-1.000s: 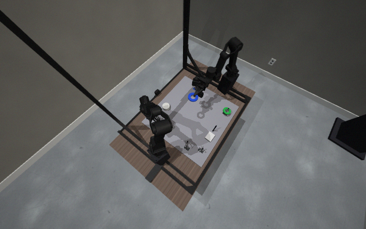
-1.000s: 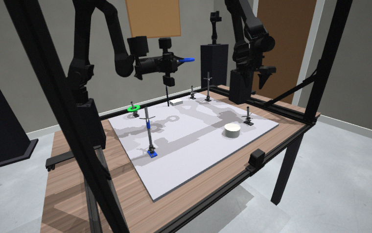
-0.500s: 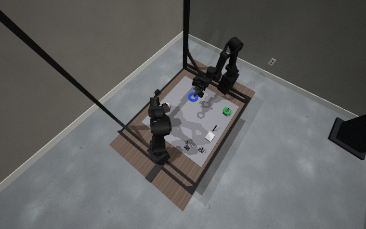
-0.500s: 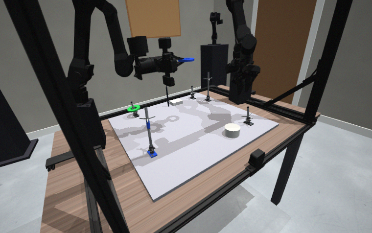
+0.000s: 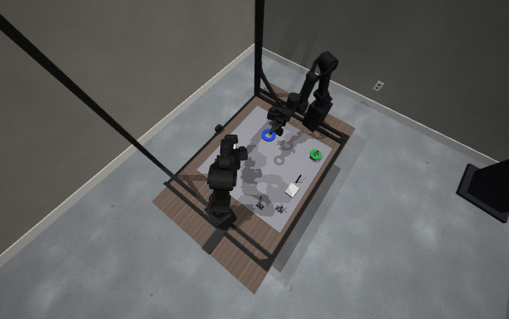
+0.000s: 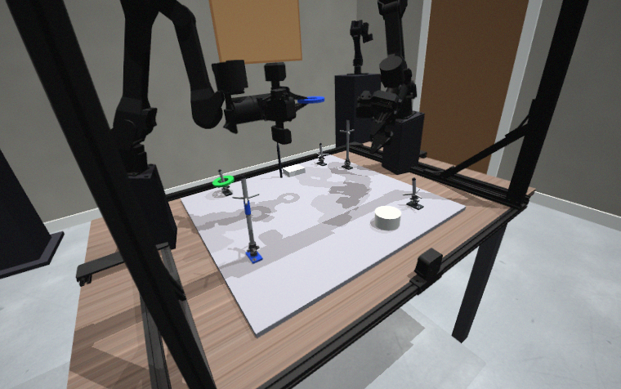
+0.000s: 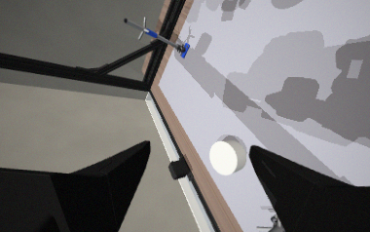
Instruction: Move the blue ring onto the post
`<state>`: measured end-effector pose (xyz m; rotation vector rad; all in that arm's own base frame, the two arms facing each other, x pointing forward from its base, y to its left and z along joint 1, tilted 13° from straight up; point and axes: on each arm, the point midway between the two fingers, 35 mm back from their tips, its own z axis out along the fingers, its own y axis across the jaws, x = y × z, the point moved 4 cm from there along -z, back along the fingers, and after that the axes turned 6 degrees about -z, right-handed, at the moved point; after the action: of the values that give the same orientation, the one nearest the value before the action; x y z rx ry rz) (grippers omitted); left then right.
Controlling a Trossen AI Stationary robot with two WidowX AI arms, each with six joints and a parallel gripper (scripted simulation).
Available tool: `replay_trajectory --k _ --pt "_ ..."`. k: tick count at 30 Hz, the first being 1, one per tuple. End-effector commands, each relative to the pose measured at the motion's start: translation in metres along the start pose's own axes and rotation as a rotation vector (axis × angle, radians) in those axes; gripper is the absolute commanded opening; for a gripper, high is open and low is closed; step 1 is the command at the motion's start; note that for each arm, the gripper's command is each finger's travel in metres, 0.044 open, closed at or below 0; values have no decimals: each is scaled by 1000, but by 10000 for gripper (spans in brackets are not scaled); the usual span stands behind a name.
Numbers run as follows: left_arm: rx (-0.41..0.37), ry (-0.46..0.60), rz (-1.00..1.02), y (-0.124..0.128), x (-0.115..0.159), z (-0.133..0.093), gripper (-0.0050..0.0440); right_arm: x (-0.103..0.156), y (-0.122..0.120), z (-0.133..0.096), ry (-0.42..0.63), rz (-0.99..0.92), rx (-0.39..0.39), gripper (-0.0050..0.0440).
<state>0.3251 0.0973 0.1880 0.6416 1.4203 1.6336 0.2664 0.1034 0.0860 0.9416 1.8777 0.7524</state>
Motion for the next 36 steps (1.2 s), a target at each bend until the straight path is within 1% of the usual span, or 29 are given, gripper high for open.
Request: replay_trajectory --k 1,5,7,8,9,10,16,19,20,26,36 --pt "-4 3 1 1 0 0 0 -21 -1 -5 -95 82 -72 400" --pt "-4 3 1 1 0 0 0 -43 0 -12 -194 158 -154 400" --pt "-4 3 1 1 0 0 0 -43 0 -12 -194 158 -154 400" --pt "-4 3 1 1 0 0 0 -53 9 -17 -237 190 -227 400" --pt "-4 3 1 1 0 0 0 -61 -1 -21 -274 213 -214 400" --pt "-4 3 1 1 0 0 0 -66 1 -24 -297 230 -246 400" --pt "-4 3 1 1 0 0 0 -96 1 -49 -445 320 -379 400" --pt "-4 3 1 1 0 0 0 -108 5 -63 -509 355 -464 400" --pt "-4 3 1 1 0 0 0 -110 6 -65 -518 359 -475 400" --pt "-4 3 1 1 0 0 0 -110 6 -64 -518 359 -476 400" --pt "-4 3 1 1 0 0 0 -118 13 -52 -521 358 -482 400"
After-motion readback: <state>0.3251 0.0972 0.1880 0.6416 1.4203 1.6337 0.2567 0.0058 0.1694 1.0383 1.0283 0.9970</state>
